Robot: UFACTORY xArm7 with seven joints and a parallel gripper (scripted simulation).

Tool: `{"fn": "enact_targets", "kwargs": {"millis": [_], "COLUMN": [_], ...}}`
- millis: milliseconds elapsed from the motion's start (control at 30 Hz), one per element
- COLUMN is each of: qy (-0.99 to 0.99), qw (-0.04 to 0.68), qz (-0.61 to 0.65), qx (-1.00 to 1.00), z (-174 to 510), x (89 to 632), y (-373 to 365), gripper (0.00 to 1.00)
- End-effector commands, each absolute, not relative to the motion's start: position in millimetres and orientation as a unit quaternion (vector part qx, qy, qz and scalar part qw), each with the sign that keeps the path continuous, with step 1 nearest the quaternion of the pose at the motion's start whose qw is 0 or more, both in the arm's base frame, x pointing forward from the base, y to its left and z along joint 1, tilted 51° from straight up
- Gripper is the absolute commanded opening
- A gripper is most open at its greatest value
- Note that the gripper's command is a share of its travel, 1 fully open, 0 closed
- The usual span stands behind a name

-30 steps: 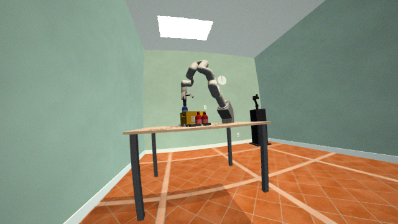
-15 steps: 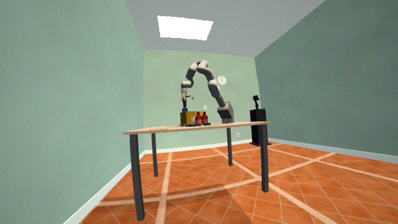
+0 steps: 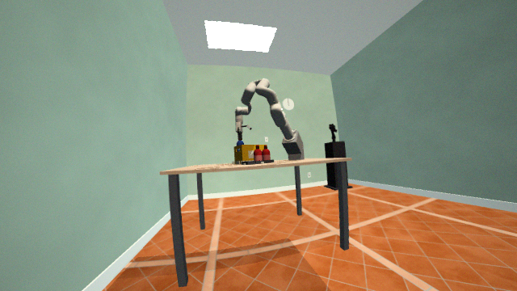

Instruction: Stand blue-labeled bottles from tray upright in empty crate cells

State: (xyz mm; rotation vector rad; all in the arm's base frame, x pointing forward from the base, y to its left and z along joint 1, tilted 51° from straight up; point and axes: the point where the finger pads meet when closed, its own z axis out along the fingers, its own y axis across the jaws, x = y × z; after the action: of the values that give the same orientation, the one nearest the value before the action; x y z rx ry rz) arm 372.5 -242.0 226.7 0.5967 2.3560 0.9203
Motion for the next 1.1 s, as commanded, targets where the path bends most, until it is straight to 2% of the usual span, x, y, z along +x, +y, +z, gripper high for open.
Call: {"fn": "enact_targets", "kwargs": {"millis": [0, 1067], "qy": [0.873, 0.873], "qw": [0.270, 0.270], "qz": [0.340, 0.340], "qx": [0.222, 0.222], "z": [227.0, 225.1], "x": [373.0, 374.8], "y": [-243.6, -242.2], "gripper": [0.00, 0.00]}}
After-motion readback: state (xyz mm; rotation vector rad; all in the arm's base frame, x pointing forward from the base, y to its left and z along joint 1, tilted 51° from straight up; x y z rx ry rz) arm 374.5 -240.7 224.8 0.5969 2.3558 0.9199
